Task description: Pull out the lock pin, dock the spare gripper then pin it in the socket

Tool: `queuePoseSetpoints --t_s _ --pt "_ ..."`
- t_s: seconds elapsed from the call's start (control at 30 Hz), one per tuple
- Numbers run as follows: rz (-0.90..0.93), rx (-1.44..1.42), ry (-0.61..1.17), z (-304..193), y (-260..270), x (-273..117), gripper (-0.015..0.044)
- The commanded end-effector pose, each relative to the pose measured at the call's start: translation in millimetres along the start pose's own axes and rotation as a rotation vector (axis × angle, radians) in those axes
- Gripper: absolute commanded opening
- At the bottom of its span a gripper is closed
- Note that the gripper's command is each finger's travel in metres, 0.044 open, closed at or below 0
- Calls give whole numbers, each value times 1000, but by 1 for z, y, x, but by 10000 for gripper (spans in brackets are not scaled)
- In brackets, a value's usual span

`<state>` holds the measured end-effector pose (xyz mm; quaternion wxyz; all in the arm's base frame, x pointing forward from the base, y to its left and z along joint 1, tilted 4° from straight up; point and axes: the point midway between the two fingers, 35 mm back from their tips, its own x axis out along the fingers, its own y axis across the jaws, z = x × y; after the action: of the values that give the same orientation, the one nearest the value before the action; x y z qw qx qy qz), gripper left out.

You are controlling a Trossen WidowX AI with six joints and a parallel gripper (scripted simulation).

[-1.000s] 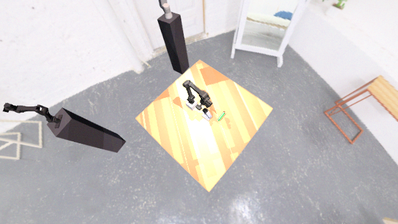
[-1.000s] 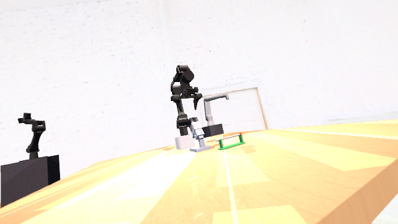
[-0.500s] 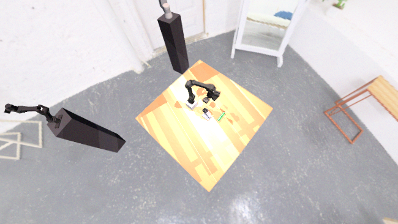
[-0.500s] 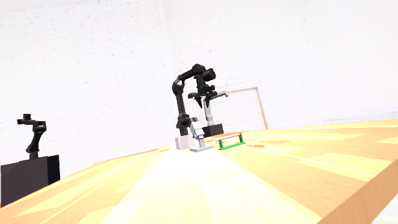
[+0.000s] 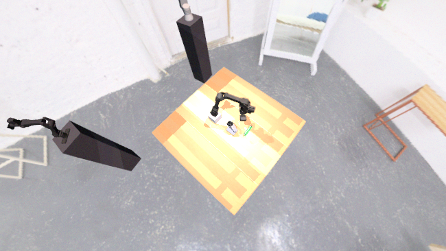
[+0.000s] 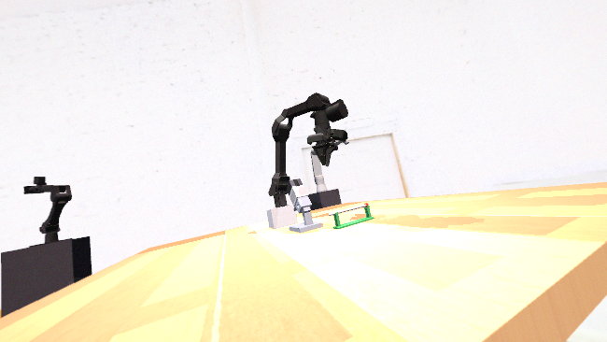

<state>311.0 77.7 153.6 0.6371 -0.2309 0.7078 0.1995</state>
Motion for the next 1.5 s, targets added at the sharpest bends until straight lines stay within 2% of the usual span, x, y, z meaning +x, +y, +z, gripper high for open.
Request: queuePoseSetpoints --t_s 0.0,0.27,0.67,1.1,1.47 --pt "-76 -492 53 48 -41 32 180" --pt "-115 -860 114 79 -71 60 180" --pt "-116 -864 115 82 -79 64 180" --pt "-116 -864 115 88 -74 132 180" --pt "-116 -864 115 90 -74 147 180"
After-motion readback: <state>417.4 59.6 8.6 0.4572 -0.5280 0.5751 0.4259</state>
